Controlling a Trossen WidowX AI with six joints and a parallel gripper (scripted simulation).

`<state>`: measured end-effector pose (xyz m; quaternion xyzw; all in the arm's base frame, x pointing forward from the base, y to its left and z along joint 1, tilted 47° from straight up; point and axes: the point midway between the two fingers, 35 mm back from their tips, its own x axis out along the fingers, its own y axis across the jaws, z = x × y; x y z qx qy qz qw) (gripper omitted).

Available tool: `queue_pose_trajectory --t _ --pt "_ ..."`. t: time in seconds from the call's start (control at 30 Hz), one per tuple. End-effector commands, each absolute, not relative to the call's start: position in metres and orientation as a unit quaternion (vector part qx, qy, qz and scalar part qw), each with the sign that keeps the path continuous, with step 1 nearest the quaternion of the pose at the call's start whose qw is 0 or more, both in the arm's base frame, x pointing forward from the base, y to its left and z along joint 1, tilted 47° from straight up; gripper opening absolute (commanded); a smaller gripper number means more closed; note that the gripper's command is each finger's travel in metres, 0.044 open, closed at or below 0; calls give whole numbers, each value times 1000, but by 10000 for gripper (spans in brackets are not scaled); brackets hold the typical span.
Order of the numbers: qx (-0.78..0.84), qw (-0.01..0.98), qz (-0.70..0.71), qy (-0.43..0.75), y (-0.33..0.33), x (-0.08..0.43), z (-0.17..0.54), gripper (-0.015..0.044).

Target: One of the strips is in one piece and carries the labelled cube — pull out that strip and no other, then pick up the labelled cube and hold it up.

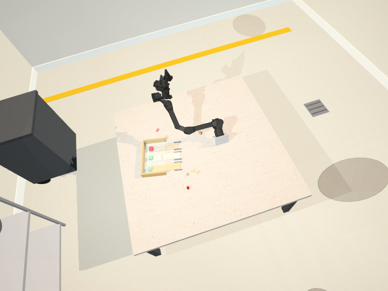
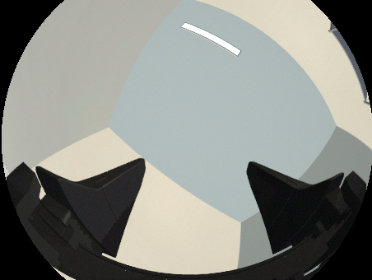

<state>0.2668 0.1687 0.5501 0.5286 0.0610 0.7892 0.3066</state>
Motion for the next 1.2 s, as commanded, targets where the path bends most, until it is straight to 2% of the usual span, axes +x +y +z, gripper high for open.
queue_pose_trajectory --t 0.0,0.3,0.5,0.67,0.97,1.07,1.17 --pt "528 306 790 59 169 265 551 400" --pt "474 216 852 49 181 166 586 400" --pt "439 182 880 -3 160 112 601 400" --pt "418 132 899 4 154 72 604 400" --pt "340 -73 937 8 81 -51 602 400" --pt "350 -106 931 -11 68 -49 603 400" --pt "328 -177 928 -9 31 -71 598 400"
